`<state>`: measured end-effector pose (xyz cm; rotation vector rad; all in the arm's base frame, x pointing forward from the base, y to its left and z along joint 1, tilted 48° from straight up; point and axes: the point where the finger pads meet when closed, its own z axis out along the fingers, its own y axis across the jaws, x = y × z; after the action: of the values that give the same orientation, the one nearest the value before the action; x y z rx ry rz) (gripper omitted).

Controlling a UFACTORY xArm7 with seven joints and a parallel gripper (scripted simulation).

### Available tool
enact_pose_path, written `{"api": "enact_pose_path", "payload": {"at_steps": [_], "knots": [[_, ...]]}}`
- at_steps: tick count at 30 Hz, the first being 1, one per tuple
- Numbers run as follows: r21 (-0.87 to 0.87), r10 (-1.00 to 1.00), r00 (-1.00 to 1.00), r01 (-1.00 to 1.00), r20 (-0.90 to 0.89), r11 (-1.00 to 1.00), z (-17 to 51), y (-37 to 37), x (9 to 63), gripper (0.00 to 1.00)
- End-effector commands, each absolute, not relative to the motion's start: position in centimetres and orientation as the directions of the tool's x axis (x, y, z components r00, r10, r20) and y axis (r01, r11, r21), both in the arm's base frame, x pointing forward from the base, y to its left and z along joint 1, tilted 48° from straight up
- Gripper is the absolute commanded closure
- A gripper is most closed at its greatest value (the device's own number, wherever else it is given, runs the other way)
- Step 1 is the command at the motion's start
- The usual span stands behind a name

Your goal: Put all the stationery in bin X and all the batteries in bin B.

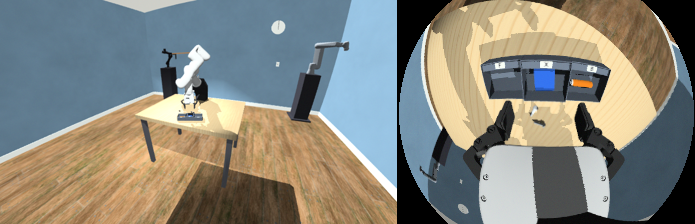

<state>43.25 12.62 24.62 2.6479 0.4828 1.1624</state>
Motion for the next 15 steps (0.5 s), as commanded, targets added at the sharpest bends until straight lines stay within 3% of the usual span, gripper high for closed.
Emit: {"api": "enact_pose_path", "payload": {"at_steps": [1,15], "knots": [[0.318,0.377,0.637,0.211,0.673,-0.924,26.5,12.8,41.3,0.00],[0.318,0.377,0.636,0.211,0.673,-0.924,29.7,13.1,37.7,0.00]]}}
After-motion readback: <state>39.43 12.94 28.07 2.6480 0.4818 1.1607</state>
